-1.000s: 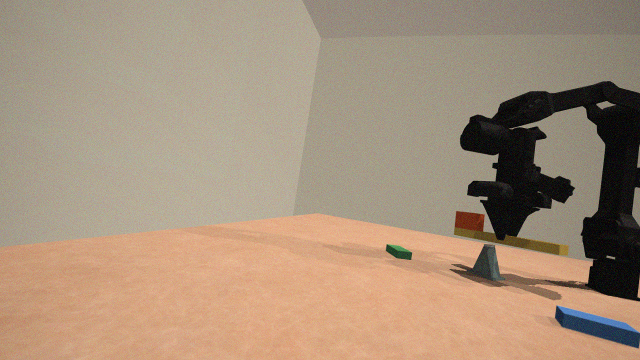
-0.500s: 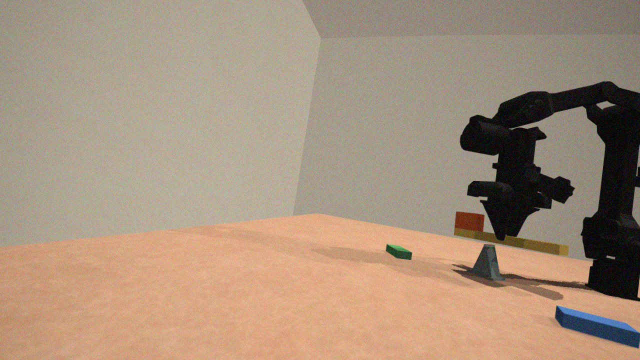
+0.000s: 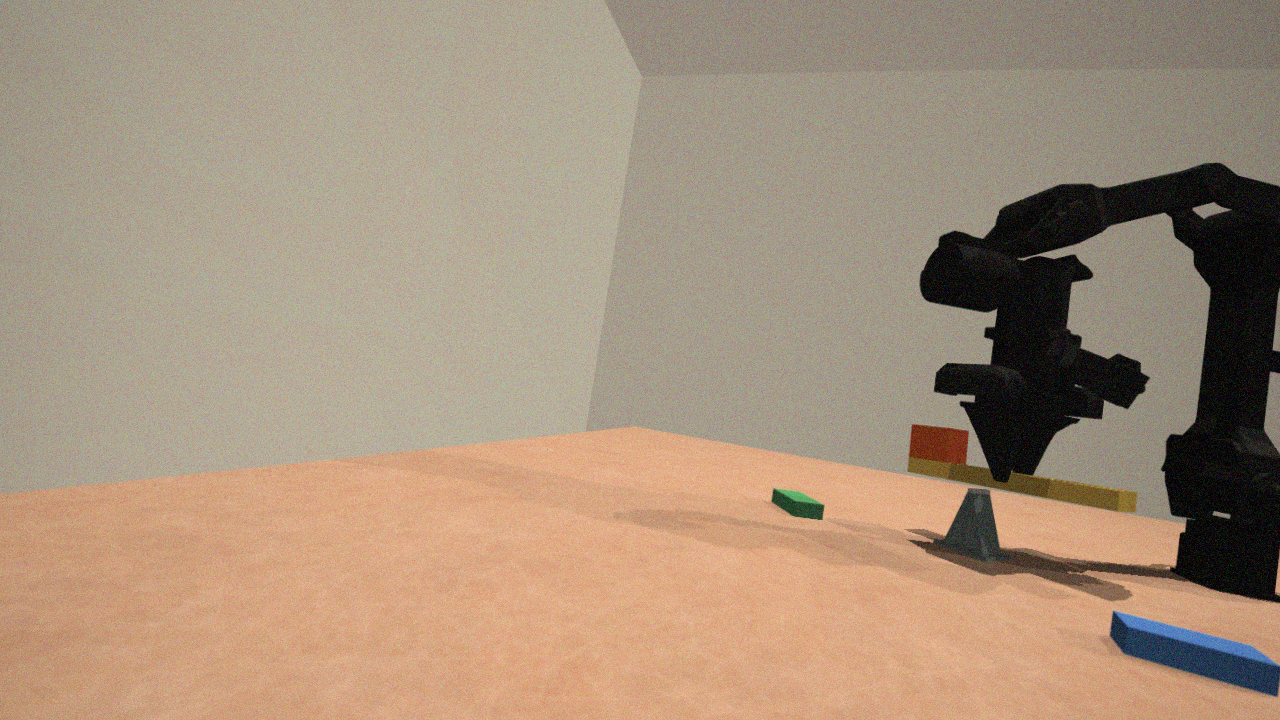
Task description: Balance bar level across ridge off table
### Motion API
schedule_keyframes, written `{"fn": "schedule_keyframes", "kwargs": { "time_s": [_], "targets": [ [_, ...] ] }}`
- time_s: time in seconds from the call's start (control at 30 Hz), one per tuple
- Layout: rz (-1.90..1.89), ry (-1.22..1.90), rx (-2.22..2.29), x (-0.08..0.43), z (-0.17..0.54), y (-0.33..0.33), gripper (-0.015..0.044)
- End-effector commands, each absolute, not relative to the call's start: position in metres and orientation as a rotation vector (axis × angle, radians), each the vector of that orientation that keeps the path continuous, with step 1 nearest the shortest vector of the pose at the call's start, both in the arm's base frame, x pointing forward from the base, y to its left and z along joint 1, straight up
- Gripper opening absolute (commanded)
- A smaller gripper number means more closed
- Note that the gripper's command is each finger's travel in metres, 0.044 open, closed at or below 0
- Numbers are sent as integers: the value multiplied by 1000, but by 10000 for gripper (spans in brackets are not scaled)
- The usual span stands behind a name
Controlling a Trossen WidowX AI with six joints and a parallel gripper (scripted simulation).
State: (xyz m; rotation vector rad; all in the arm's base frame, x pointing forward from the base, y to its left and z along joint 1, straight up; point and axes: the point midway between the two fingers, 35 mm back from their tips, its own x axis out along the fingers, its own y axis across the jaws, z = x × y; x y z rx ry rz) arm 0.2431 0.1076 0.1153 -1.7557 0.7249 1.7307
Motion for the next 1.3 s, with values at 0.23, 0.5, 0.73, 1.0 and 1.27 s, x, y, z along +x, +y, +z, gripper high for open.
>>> {"fn": "schedule_keyframes", "kwargs": {
  "time_s": [0.23, 0.5, 0.73, 1.0, 1.27],
  "targets": [
    [1729, 726, -1757, 244, 114, 107, 0],
    [1729, 726, -1757, 244, 113, 107, 0],
    [1729, 726, -1757, 244, 113, 107, 0],
    [1729, 726, -1757, 244, 112, 107, 0],
    [1729, 726, -1757, 244, 112, 107, 0]
  ]
}}
